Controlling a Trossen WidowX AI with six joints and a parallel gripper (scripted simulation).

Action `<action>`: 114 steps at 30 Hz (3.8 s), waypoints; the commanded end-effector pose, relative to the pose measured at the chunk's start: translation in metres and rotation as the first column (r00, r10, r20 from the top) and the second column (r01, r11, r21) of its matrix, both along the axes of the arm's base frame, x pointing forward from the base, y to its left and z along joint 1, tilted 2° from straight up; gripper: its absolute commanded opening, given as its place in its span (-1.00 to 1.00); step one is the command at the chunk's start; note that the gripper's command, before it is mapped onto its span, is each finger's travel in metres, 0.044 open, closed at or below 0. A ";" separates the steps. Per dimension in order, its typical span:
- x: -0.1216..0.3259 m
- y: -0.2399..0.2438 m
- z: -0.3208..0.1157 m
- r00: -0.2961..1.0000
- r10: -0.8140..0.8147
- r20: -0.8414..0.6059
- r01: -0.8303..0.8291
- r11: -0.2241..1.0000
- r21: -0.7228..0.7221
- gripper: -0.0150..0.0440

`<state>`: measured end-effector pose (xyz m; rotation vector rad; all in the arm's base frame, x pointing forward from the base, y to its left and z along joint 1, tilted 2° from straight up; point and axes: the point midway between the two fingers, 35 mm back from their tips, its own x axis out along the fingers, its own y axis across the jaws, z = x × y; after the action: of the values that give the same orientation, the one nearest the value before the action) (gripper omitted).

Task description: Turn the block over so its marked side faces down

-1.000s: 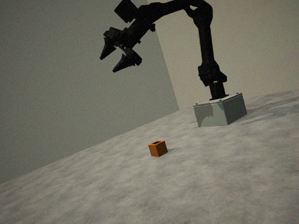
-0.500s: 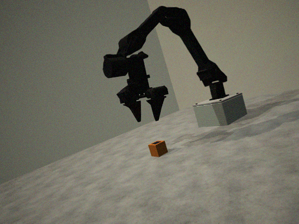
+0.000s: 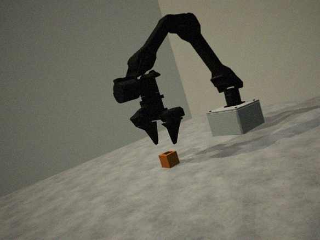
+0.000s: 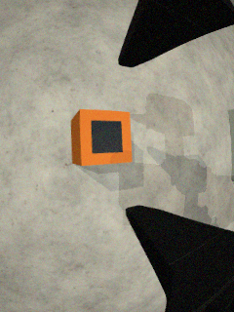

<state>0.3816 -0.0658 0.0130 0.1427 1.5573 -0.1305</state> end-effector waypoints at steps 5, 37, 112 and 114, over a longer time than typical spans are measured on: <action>0.003 -0.001 -0.015 1.000 -0.003 0.005 0.003 1.000 0.003 1.00; 0.003 -0.001 -0.046 1.000 -0.003 0.005 0.003 1.000 0.003 0.09; 0.007 -0.002 -0.046 0.797 0.026 0.603 0.044 0.994 -0.102 -0.49; 0.008 -0.002 -0.050 0.780 0.029 0.626 0.048 0.993 -0.105 -0.49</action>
<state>0.3893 -0.0674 -0.0319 0.0894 0.9034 -0.1555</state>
